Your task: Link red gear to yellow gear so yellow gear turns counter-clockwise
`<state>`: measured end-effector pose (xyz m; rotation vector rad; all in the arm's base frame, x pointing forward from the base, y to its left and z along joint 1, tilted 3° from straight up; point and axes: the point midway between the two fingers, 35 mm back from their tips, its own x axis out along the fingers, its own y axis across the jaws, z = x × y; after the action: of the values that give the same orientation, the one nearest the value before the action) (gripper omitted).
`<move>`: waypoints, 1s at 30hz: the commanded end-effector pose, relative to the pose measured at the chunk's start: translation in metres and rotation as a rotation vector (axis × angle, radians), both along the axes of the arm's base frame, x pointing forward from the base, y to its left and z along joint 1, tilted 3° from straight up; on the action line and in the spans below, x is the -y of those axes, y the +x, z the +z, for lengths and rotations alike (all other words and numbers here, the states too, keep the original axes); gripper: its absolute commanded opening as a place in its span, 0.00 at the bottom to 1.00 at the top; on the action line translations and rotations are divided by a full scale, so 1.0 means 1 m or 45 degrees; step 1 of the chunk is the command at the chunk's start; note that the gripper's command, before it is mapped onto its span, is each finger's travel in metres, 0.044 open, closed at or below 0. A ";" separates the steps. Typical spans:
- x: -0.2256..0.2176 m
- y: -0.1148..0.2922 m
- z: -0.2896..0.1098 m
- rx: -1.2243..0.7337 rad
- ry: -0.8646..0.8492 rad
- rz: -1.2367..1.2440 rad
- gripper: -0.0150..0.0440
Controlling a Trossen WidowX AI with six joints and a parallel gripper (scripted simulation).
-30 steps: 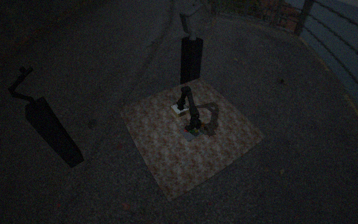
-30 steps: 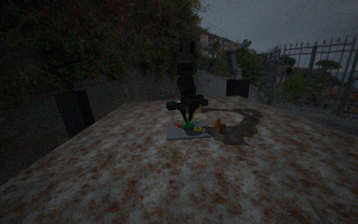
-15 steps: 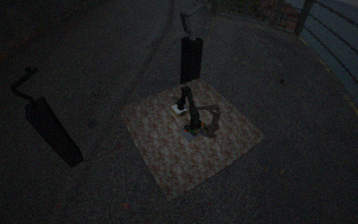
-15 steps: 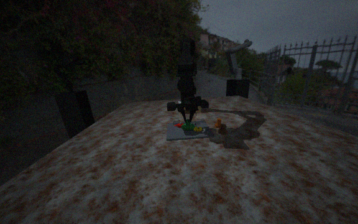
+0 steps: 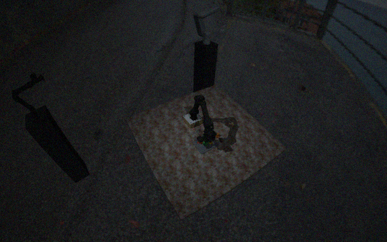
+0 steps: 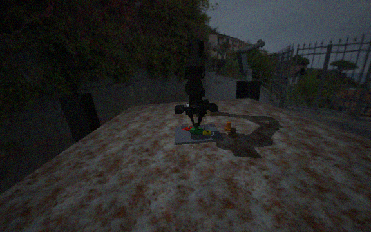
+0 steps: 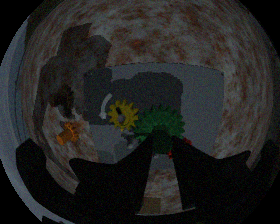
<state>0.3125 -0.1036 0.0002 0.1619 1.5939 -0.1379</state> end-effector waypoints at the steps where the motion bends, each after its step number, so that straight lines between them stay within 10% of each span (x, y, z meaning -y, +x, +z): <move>1: -0.001 0.000 -0.001 0.000 -0.001 0.071 0.25; 23: -0.001 0.000 -0.004 0.003 0.005 0.282 0.25; 30: -0.001 -0.002 -0.001 0.001 0.002 0.180 0.49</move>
<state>0.3125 -0.1029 -0.0021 0.0196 1.5954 0.0057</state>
